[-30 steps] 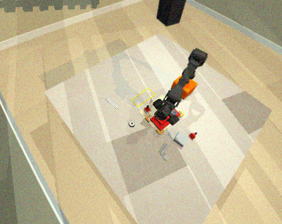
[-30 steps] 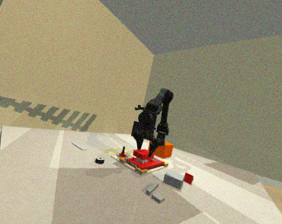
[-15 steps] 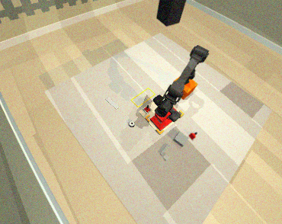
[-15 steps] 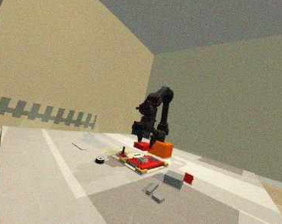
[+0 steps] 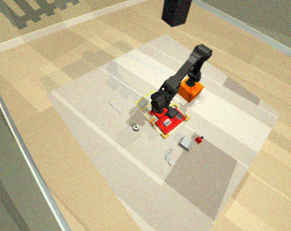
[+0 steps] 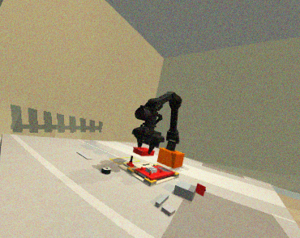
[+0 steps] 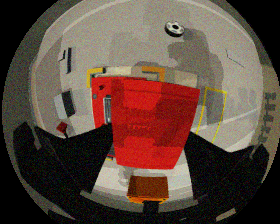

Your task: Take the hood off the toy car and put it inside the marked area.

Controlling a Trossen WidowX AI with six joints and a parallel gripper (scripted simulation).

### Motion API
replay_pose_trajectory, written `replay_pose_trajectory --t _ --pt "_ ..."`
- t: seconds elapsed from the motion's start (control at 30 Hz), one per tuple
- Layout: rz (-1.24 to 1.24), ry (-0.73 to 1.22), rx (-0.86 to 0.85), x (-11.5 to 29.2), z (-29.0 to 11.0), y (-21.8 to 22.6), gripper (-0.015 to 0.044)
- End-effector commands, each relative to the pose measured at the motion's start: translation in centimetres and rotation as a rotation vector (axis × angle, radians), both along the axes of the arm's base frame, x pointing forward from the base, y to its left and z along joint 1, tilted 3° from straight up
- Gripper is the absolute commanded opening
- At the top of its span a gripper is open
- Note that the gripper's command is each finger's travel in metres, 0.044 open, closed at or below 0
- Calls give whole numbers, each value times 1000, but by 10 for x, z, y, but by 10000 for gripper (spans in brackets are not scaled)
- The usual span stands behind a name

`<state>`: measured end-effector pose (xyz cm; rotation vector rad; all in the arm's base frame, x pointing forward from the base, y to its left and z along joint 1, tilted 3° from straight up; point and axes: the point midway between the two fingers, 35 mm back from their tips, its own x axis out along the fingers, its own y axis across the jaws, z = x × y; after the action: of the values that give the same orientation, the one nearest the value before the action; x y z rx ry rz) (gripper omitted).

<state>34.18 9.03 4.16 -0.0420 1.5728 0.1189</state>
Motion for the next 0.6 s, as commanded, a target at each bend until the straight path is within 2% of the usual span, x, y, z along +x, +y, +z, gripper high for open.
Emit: replay_pose_trajectory --t 0.0,0.57 --pt "3 -2 -4 1 0 -13 0" --pt "7 -11 -20 3 -1 -82 0"
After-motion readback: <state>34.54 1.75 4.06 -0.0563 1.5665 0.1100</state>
